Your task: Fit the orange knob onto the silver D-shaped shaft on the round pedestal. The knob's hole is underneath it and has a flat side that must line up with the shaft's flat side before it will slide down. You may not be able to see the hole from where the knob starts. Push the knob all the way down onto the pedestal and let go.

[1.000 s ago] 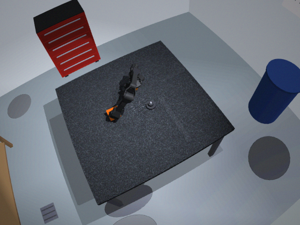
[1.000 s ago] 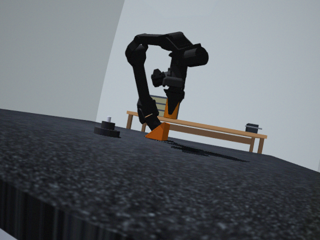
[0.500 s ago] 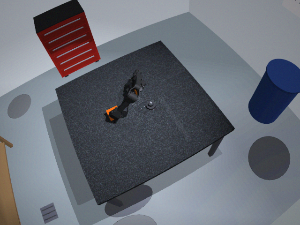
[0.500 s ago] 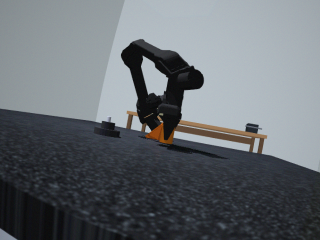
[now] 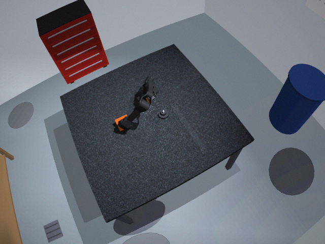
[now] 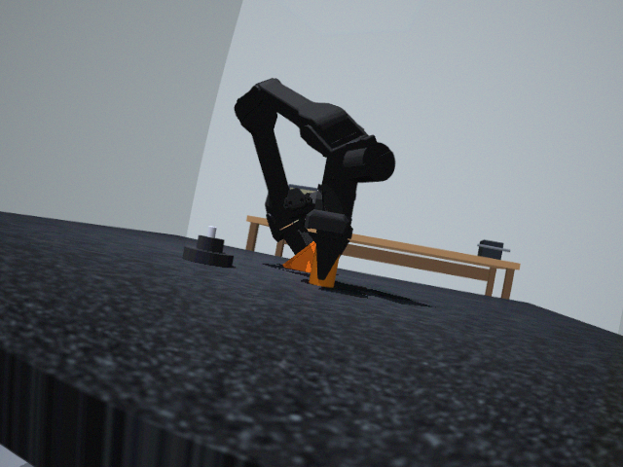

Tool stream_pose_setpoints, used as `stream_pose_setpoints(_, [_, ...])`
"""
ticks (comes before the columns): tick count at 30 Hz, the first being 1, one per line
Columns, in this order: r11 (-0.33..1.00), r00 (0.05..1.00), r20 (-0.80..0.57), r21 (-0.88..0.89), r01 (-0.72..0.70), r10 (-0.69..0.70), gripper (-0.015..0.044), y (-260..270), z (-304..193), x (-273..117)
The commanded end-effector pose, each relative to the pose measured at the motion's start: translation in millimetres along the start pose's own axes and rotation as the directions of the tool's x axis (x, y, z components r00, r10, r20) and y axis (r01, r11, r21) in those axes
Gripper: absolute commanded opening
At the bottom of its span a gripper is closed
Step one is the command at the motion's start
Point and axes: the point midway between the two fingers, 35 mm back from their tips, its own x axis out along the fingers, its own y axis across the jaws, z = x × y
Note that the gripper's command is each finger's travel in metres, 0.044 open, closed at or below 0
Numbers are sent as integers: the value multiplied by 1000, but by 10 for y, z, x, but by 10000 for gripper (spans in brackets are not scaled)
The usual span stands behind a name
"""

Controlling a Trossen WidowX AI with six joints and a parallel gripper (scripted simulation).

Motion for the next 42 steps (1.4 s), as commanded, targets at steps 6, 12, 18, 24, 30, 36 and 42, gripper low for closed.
stream_pose_setpoints(6, [1000,1000,0,0,1,-1,240,0,1,-2])
stream_pose_setpoints(12, [1000,1000,0,0,1,-1,240,0,1,-2])
stream_pose_setpoints(18, [1000,1000,-1,-1,0,0,292,12,-6,-104])
stream_pose_setpoints(24, [1000,1000,0,-8,-1,1,440,-3,-10,-807])
stream_pose_setpoints(30, [1000,1000,0,-8,-1,1,440,-5,-9,-795])
stream_pose_setpoints(36, [1000,1000,0,-8,-1,1,440,-5,-8,-654])
stream_pose_setpoints(42, [1000,1000,0,-8,-2,2,440,4,-11,-567])
